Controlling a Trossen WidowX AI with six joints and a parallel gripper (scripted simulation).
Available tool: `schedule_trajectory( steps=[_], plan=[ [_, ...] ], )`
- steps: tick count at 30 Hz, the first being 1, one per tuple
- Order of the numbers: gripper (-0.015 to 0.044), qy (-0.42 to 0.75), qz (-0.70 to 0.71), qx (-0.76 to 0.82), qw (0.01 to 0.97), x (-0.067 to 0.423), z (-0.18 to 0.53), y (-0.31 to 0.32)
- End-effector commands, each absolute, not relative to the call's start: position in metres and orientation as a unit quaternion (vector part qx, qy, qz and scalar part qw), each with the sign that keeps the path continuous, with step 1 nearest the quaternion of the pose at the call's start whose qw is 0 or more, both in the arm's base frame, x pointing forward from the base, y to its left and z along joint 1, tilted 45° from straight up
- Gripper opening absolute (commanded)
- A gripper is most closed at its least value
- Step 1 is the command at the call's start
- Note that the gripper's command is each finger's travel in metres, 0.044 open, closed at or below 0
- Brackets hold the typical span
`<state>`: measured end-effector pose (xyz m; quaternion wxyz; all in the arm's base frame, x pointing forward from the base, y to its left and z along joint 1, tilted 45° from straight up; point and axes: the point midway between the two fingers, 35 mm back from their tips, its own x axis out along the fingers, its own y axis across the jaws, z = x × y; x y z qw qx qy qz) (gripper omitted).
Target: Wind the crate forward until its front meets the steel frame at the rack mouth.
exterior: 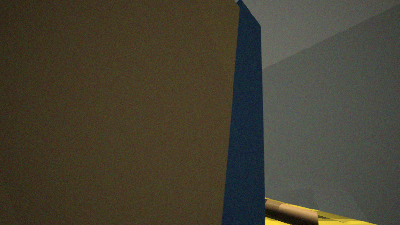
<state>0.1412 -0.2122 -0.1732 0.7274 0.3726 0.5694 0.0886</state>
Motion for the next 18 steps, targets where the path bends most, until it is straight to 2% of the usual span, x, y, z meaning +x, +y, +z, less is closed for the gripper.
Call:
schedule_trajectory(
  steps=[1,18],
  plan=[
    [0.0,0.567,0.09,0.365,0.733,0.149,-0.182,-0.217],
    [0.0,0.567,0.09,0.365,0.733,0.163,-0.191,-0.226]
  ],
)
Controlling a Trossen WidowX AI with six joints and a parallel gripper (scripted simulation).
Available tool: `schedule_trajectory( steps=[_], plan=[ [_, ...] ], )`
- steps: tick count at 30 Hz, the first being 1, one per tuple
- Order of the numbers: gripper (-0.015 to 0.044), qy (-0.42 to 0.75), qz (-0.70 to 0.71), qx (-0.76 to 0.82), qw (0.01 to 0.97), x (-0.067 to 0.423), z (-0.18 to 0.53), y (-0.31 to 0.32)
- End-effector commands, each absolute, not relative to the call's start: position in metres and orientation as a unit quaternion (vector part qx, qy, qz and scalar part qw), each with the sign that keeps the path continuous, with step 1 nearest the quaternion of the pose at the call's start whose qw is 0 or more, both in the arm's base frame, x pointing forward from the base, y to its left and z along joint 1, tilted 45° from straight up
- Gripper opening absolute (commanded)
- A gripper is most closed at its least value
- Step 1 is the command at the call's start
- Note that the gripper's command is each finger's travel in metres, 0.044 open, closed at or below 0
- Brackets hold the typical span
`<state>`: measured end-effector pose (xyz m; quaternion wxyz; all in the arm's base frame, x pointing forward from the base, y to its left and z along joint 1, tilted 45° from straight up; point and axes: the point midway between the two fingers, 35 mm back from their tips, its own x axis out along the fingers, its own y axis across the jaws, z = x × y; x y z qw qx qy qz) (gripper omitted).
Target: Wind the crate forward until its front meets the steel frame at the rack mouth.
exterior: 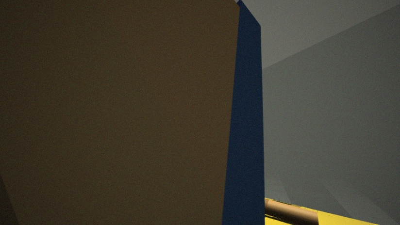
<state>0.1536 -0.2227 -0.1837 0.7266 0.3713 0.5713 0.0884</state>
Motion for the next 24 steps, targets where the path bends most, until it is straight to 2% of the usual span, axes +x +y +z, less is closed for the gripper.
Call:
schedule_trajectory(
  steps=[1,24],
  plan=[
    [0.0,0.567,0.09,0.365,0.733,0.164,-0.192,-0.227],
    [0.0,0.566,0.091,0.364,0.734,0.187,-0.202,-0.235]
  ],
)
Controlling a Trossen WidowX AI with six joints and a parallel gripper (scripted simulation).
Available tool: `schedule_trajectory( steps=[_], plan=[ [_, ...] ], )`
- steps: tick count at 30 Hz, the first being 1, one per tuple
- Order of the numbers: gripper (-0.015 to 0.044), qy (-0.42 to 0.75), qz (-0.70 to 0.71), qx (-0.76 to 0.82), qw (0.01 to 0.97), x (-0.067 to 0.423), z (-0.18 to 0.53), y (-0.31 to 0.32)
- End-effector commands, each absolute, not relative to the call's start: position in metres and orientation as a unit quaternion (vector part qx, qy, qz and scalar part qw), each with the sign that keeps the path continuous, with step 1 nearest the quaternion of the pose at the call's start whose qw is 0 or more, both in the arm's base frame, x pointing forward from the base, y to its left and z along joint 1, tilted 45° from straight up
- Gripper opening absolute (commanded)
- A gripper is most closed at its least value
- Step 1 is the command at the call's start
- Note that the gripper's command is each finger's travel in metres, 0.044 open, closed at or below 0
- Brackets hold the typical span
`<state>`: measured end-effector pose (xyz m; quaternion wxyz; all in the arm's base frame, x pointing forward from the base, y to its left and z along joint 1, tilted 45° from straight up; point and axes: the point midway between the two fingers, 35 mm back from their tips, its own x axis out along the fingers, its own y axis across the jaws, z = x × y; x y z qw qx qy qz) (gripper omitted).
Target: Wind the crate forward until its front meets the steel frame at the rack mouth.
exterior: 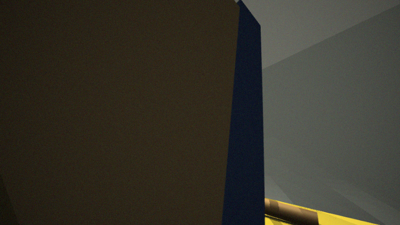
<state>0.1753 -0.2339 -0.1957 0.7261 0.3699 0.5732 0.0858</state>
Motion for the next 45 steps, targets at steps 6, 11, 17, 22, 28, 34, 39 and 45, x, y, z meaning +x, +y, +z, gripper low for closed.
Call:
schedule_trajectory(
  steps=[6,11,17,22,28,34,39,45],
  plan=[
    [0.0,0.566,0.091,0.364,0.734,0.193,-0.203,-0.237],
    [0.0,0.566,0.091,0.364,0.734,0.199,-0.205,-0.238],
    [0.0,0.566,0.091,0.364,0.734,0.206,-0.206,-0.238],
    [0.0,0.566,0.091,0.364,0.734,0.211,-0.207,-0.239],
    [0.0,0.565,0.091,0.364,0.734,0.218,-0.208,-0.239],
    [0.0,0.565,0.091,0.364,0.734,0.225,-0.208,-0.239],
    [0.0,0.565,0.091,0.364,0.735,0.231,-0.208,-0.238],
    [0.0,0.565,0.092,0.365,0.735,0.238,-0.208,-0.238]
  ],
)
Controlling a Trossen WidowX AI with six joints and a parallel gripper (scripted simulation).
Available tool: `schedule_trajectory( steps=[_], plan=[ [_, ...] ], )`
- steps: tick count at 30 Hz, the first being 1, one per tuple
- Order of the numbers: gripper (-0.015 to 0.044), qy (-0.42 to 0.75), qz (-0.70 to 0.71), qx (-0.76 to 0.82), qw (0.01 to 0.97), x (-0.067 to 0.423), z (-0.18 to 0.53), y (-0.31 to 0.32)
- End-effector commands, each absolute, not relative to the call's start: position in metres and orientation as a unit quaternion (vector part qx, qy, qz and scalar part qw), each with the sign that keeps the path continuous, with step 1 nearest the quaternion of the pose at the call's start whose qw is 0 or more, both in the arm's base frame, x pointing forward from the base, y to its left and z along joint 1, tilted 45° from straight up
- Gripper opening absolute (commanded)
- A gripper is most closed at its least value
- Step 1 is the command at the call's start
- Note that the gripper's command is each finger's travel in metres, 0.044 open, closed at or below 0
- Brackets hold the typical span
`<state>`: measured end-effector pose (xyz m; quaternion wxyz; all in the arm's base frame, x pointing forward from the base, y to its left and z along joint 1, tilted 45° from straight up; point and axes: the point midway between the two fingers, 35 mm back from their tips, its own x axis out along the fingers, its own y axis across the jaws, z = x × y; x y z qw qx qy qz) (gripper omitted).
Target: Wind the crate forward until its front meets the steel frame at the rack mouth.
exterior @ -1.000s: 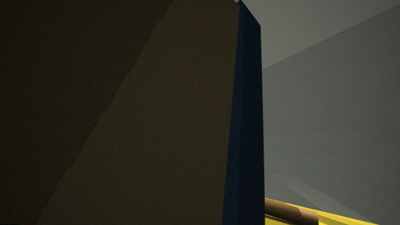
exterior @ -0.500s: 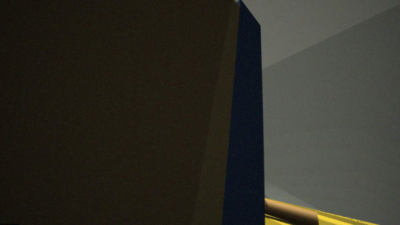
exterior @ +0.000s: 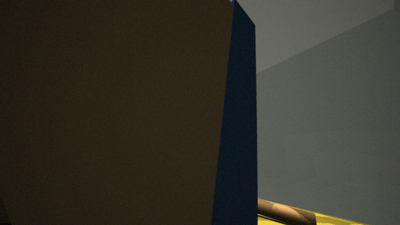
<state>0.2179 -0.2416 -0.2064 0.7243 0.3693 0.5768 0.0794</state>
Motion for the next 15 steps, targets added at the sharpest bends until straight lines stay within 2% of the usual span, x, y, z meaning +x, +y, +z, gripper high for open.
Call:
schedule_trajectory(
  steps=[1,15],
  plan=[
    [0.0,0.565,0.092,0.365,0.735,0.239,-0.208,-0.238],
    [0.0,0.564,0.092,0.365,0.735,0.255,-0.207,-0.234]
  ],
)
